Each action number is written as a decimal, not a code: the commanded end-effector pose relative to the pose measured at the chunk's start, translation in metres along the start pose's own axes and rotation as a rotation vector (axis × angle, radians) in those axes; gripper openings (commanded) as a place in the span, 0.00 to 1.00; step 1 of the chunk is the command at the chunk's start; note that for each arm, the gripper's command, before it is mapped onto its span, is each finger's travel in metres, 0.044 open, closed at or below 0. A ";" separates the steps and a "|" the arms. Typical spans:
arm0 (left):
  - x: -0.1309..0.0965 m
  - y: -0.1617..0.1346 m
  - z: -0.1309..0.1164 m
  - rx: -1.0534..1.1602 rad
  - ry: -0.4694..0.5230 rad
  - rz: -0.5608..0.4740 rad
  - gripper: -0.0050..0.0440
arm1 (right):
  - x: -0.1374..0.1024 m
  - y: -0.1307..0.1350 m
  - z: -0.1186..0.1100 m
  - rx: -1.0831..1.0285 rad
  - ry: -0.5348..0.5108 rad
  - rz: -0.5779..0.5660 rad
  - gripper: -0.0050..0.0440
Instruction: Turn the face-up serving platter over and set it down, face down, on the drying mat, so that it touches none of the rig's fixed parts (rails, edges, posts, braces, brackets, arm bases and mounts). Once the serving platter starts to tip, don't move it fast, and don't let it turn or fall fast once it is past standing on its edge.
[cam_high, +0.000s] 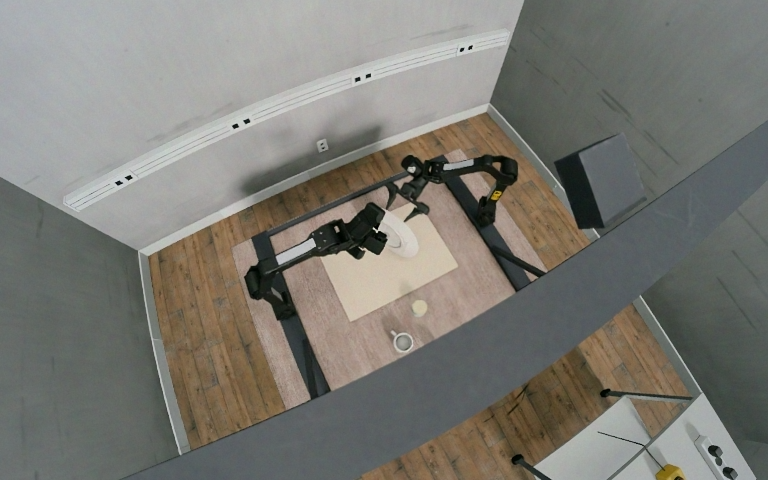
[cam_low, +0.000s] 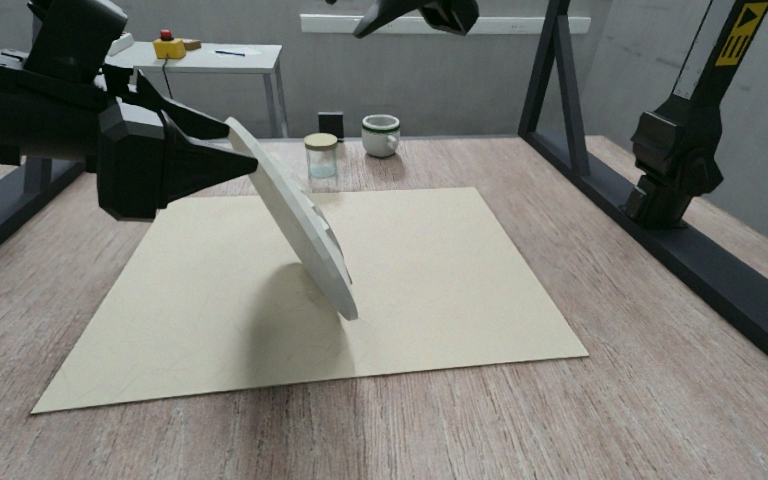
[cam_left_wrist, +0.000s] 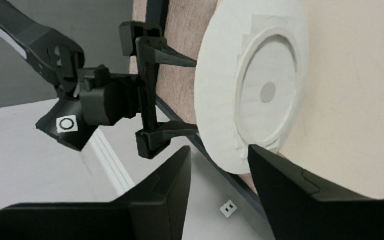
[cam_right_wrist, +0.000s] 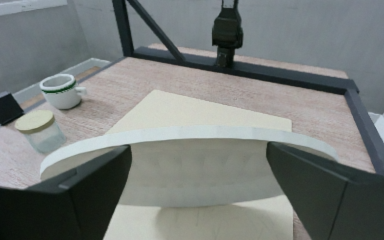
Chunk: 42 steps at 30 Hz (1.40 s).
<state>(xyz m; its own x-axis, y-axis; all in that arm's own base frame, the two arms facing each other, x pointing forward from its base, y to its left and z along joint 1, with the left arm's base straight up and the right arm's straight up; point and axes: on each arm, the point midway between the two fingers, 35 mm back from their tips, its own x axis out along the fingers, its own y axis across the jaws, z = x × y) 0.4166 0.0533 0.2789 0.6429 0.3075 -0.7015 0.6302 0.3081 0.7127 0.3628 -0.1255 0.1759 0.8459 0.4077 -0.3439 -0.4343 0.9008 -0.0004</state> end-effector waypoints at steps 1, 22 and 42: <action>0.000 0.000 -0.003 -0.009 0.010 -0.002 0.43 | -0.003 0.002 0.015 -0.037 -0.024 -0.002 0.92; 0.000 0.001 -0.003 -0.009 0.009 0.000 0.43 | -0.040 0.000 -0.034 -0.025 -0.015 0.006 0.92; 0.000 0.001 -0.003 -0.009 0.009 0.000 0.43 | -0.052 0.002 -0.071 -0.024 -0.016 0.013 0.92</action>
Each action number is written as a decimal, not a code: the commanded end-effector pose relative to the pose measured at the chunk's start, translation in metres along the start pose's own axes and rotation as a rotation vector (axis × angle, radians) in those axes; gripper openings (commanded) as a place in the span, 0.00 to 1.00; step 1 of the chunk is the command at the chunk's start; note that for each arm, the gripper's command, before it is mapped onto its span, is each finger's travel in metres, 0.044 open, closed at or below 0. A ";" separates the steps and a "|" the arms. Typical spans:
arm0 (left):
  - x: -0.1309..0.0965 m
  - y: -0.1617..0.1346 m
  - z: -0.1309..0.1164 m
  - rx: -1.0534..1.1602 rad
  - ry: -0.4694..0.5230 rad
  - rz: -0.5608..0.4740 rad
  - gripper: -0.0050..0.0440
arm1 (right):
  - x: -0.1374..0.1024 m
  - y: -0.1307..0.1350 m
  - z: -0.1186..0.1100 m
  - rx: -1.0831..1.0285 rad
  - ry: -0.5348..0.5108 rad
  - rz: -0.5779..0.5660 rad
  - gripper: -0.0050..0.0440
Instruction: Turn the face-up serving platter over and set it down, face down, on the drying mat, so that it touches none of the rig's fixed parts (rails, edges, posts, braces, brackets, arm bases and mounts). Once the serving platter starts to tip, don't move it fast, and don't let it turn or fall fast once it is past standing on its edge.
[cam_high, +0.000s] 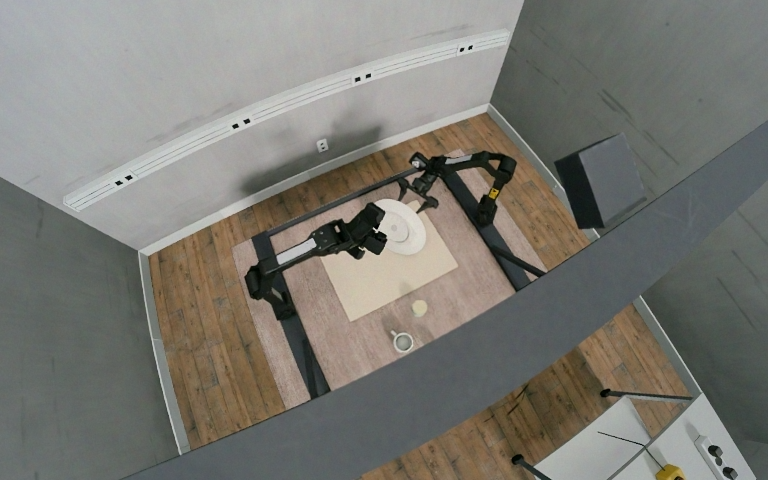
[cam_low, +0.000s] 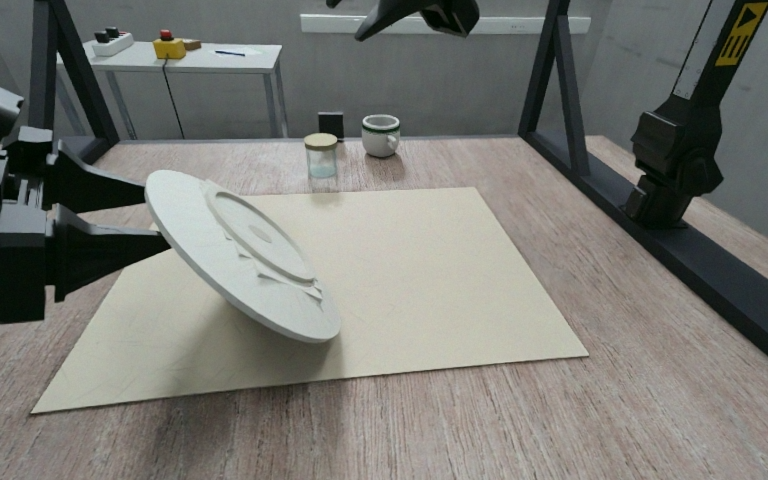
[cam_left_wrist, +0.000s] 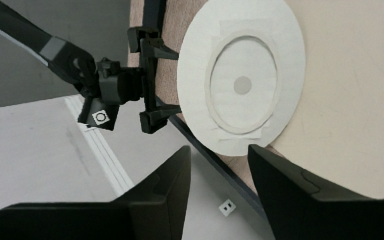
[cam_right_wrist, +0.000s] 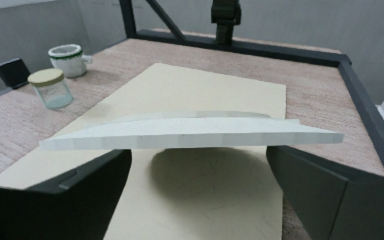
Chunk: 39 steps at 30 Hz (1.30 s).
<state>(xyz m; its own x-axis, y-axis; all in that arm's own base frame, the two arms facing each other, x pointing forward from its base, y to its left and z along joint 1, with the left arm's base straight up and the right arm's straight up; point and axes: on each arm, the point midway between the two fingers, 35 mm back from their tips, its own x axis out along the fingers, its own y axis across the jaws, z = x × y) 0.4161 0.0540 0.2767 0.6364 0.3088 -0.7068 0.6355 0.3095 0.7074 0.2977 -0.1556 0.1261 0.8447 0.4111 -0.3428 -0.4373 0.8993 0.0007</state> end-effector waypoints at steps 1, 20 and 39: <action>-0.001 0.002 -0.002 -0.011 0.004 0.008 0.43 | -0.003 0.001 -0.002 -0.021 -0.015 0.010 0.92; -0.001 0.002 -0.002 -0.011 0.004 0.008 0.43 | -0.015 -0.004 -0.040 -0.039 -0.022 0.005 0.92; -0.001 0.002 -0.002 -0.011 0.004 0.008 0.43 | -0.018 -0.004 -0.075 -0.041 -0.025 0.005 0.92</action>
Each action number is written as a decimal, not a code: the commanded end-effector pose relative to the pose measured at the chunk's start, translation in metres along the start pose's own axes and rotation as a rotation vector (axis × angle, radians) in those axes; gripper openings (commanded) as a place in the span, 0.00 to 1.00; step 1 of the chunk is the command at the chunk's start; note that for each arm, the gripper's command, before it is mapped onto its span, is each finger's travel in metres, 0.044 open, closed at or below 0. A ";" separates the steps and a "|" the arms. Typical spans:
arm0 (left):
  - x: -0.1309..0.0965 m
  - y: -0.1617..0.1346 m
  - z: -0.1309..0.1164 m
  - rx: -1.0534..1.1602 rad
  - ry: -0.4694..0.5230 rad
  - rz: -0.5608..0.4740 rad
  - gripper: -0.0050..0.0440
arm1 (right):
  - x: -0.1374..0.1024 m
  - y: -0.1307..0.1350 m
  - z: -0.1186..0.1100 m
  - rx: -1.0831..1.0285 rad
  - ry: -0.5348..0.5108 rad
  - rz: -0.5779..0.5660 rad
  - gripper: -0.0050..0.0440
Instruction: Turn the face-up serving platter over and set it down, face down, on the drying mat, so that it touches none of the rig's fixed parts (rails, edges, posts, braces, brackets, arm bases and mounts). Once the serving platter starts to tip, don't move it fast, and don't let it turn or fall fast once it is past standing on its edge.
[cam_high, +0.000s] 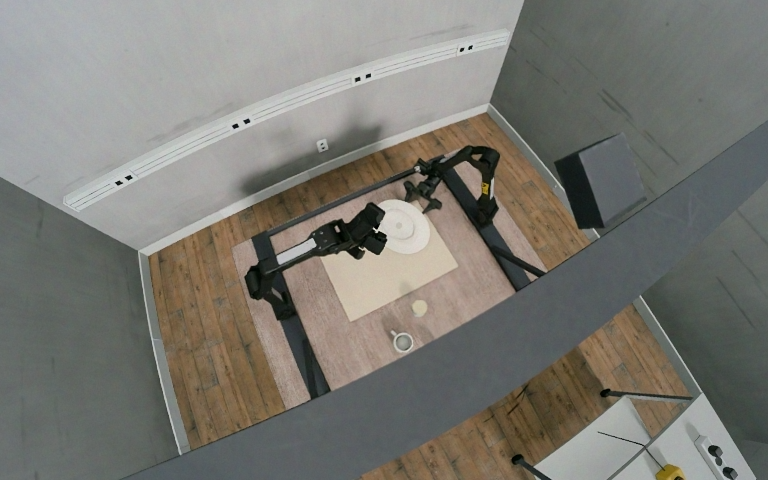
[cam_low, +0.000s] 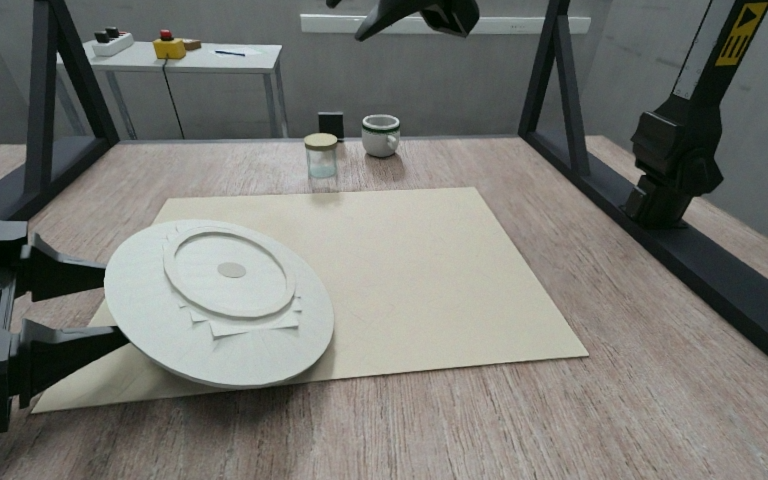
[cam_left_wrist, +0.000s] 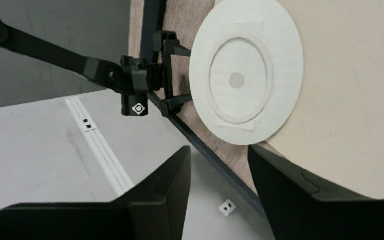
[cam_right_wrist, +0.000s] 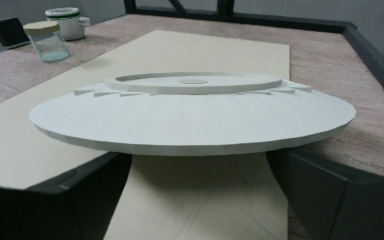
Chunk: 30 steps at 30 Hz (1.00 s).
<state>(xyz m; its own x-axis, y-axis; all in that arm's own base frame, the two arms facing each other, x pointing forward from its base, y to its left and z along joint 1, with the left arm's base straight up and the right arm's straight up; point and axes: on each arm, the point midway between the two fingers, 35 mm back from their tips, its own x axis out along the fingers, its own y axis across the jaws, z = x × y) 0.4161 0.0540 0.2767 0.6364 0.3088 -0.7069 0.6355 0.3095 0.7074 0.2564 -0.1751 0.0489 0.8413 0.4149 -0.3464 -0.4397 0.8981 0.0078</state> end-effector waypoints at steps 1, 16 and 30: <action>-0.001 0.002 -0.002 -0.011 0.004 0.008 0.43 | -0.001 -0.004 0.013 -0.047 -0.028 0.000 0.92; -0.001 0.002 -0.002 -0.011 0.004 0.008 0.43 | 0.003 -0.006 -0.025 -0.051 -0.023 0.000 0.92; -0.001 0.002 -0.002 -0.011 0.004 0.008 0.43 | 0.001 -0.009 -0.022 -0.057 0.051 -0.014 0.92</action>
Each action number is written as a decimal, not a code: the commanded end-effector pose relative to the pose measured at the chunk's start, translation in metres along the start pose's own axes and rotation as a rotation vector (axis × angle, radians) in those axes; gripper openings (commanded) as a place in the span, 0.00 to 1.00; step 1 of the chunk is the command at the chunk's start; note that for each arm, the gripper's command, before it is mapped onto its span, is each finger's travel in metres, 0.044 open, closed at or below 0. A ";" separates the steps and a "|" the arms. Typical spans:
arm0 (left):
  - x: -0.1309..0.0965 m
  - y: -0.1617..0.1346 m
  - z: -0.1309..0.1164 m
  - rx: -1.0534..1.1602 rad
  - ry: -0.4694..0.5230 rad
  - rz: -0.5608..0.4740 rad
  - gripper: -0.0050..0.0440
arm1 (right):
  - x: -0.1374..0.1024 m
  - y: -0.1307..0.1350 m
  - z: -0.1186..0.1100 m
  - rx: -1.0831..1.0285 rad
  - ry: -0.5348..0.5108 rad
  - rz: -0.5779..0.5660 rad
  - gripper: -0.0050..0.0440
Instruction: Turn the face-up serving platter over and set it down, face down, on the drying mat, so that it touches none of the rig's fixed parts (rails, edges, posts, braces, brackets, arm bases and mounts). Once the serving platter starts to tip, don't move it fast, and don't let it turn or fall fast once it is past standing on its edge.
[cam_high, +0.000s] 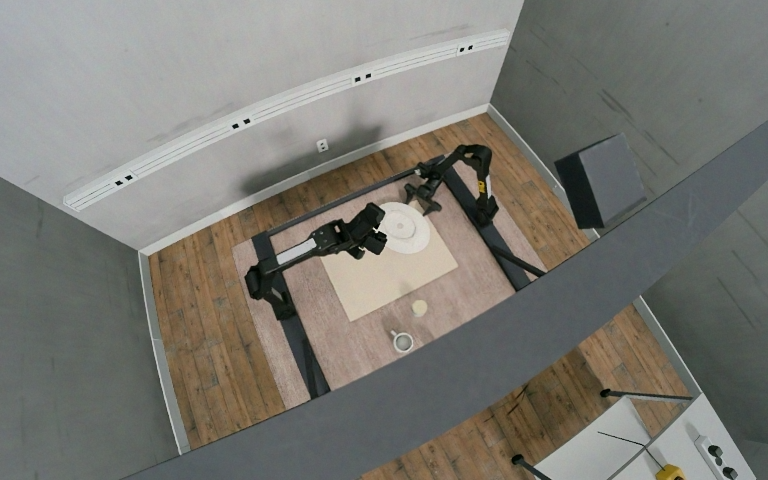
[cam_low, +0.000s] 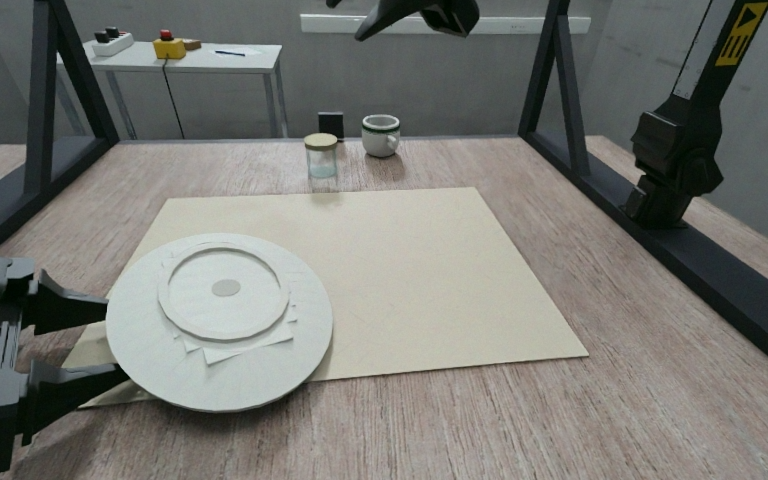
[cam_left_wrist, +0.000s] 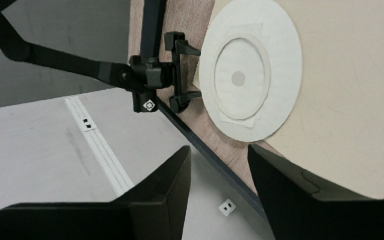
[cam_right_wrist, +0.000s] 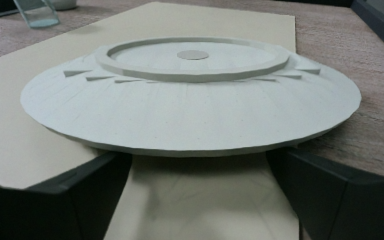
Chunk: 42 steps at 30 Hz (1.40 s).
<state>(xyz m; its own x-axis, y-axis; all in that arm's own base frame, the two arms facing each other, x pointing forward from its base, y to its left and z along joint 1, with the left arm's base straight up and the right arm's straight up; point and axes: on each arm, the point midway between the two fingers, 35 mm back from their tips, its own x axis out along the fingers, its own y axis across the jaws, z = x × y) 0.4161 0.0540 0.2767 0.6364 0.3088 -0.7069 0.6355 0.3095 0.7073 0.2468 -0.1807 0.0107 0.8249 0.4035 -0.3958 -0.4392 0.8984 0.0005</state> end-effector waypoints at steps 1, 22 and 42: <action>-0.001 0.002 -0.002 -0.011 0.004 0.008 0.43 | -0.003 -0.008 0.017 -0.050 0.005 -0.013 0.92; -0.001 0.002 -0.002 -0.011 0.004 0.008 0.43 | -0.004 -0.009 0.018 -0.056 0.109 -0.016 0.92; -0.001 0.002 -0.002 -0.011 0.004 0.008 0.43 | -0.005 -0.011 0.019 -0.062 0.262 -0.021 0.92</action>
<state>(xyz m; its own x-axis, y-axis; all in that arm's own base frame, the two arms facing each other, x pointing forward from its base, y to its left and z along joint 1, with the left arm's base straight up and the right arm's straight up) 0.4161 0.0540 0.2767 0.6364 0.3088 -0.7069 0.6355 0.3095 0.7073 0.2414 -0.1824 0.0084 0.6976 0.3420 -0.6296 -0.4376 0.8992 0.0036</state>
